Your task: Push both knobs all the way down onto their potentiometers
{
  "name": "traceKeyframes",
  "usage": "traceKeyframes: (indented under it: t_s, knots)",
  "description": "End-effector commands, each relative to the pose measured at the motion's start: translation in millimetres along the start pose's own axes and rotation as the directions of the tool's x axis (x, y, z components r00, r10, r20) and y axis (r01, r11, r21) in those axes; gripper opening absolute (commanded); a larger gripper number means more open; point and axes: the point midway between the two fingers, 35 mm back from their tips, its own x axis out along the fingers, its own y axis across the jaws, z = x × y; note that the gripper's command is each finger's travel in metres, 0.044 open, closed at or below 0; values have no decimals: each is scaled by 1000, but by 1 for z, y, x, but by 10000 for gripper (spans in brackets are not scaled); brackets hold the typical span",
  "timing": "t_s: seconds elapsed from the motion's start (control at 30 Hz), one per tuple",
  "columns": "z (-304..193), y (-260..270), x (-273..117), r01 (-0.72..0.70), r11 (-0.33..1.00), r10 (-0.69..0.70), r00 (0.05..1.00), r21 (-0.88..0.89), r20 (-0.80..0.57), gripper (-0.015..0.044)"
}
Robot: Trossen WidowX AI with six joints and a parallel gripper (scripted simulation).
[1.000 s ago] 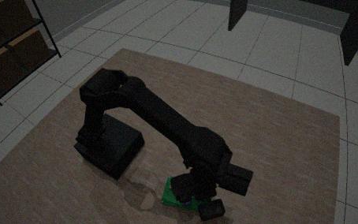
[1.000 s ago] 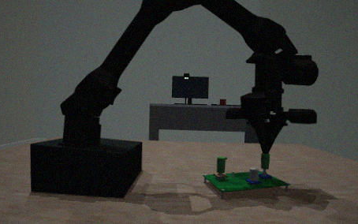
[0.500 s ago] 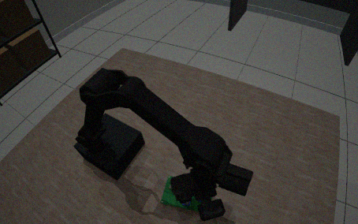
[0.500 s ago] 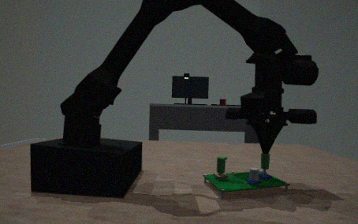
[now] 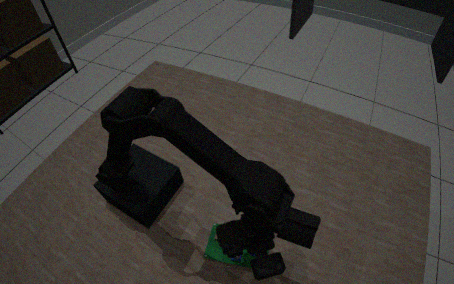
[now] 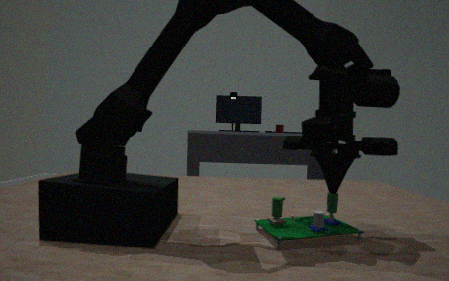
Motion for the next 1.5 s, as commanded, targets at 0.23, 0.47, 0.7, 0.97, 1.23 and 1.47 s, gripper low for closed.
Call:
traceKeyframes:
  t_s: [0.23,0.47,0.7,0.97,1.23,1.47]
  knots:
    - [-1,0,3,1,1000,-1,1000,5,-4,0]
    - [-1,0,6,1,1000,-1,1000,5,-4,0]
    - [-1,0,6,1,1000,-1,1000,5,-4,0]
    - [-1,0,7,1,1000,-1,1000,5,-4,0]
    - [-1,0,7,1,1000,-1,1000,5,-4,0]
    - [-1,0,7,1,1000,-1,1000,5,-4,0]
